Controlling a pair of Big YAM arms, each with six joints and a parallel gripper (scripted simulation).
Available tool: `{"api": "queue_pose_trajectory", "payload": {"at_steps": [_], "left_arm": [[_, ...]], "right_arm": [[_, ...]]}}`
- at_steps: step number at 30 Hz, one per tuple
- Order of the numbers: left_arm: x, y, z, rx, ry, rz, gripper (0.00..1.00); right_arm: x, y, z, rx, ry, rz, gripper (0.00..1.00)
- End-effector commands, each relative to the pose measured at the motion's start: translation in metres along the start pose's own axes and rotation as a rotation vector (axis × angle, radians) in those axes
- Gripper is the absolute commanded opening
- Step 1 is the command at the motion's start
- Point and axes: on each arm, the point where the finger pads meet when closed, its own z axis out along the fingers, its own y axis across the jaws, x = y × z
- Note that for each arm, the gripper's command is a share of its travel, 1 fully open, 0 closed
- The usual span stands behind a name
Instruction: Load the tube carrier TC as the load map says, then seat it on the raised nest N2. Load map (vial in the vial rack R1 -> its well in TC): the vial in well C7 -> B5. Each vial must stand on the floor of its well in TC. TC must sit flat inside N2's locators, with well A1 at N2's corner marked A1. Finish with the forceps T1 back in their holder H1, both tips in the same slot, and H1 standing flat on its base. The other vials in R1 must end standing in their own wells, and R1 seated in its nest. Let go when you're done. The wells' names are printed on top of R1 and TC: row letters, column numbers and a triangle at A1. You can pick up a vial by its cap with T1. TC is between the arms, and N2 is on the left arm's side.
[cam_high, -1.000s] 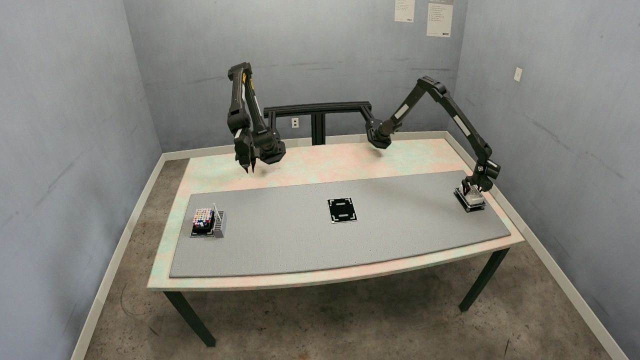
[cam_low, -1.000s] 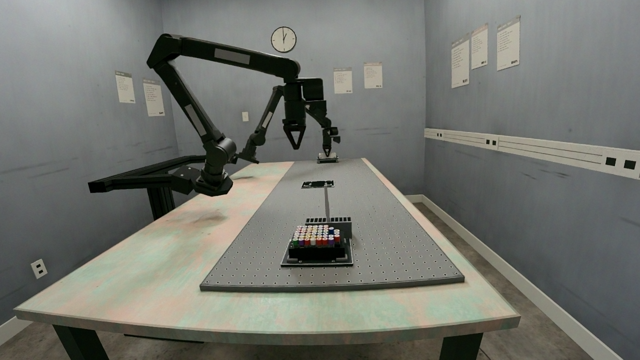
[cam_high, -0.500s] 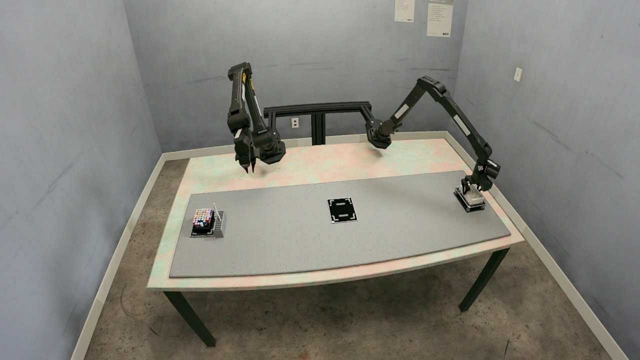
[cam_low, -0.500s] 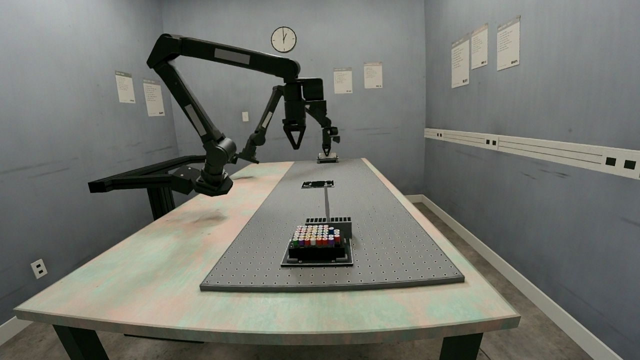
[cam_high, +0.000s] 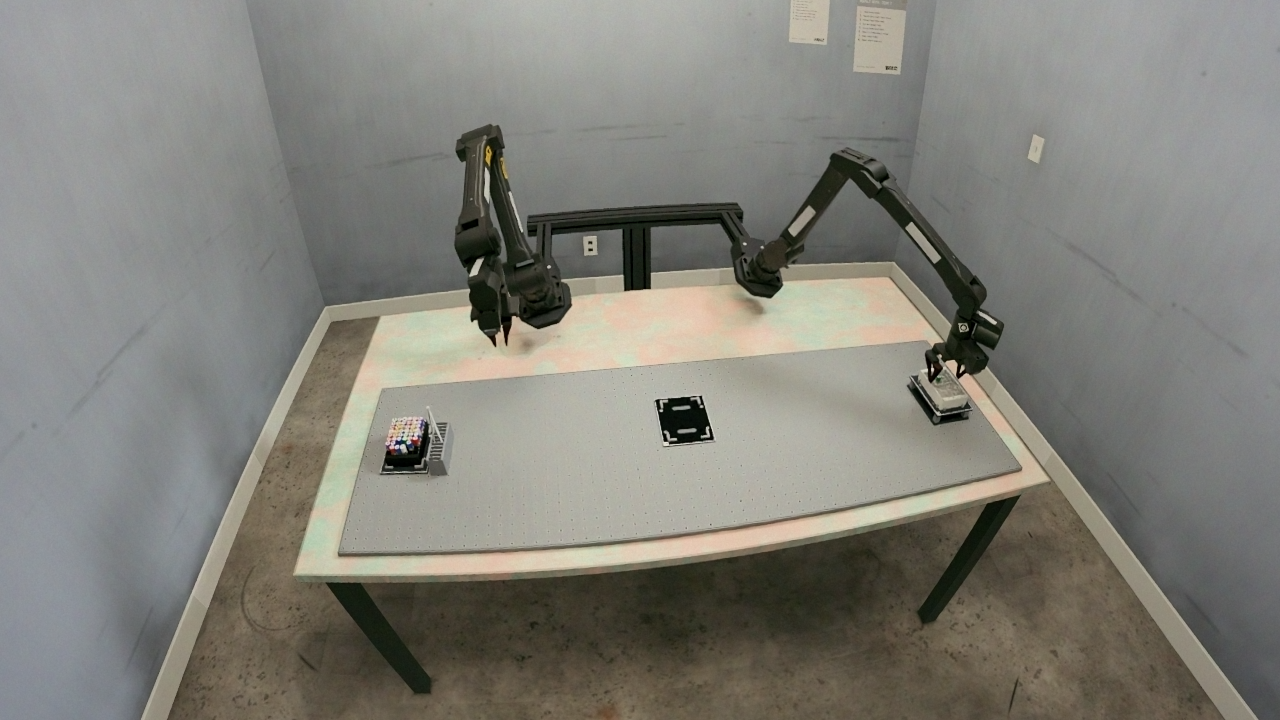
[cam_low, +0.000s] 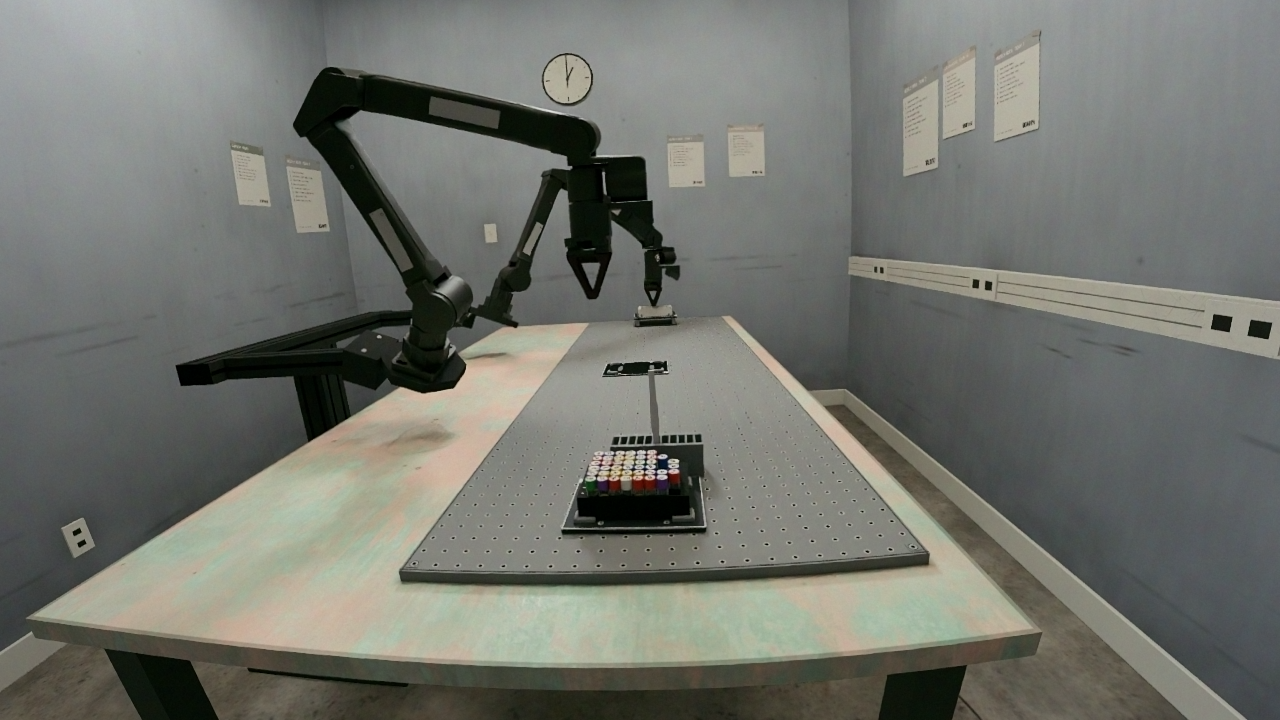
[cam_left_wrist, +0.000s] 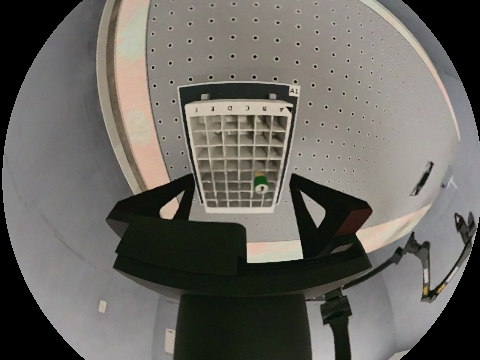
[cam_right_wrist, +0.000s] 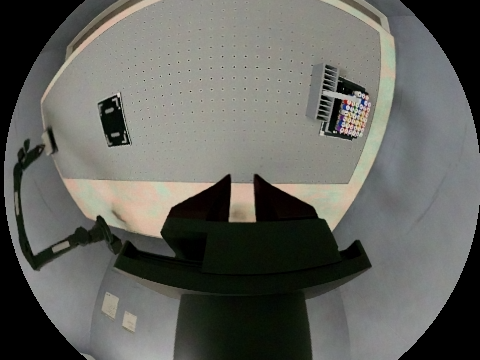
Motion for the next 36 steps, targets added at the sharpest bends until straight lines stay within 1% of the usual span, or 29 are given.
{"api": "queue_pose_trajectory", "payload": {"at_steps": [1, 6, 36], "left_arm": [[-0.0215, 0.0171, -0.0486, -0.055, -0.069, 0.007, 1.0], [-0.0203, 0.0178, -0.057, -0.056, -0.069, 0.007, 1.0], [-0.0212, 0.0184, -0.0571, -0.059, -0.073, 0.007, 1.0]], "right_arm": [[-0.01, -0.0045, -0.0118, 0.006, -0.032, 0.022, 0.24], [-0.01, -0.0045, -0.0118, 0.006, -0.032, 0.022, 0.24], [-0.01, -0.0045, -0.0118, 0.006, -0.032, 0.022, 0.24]]}}
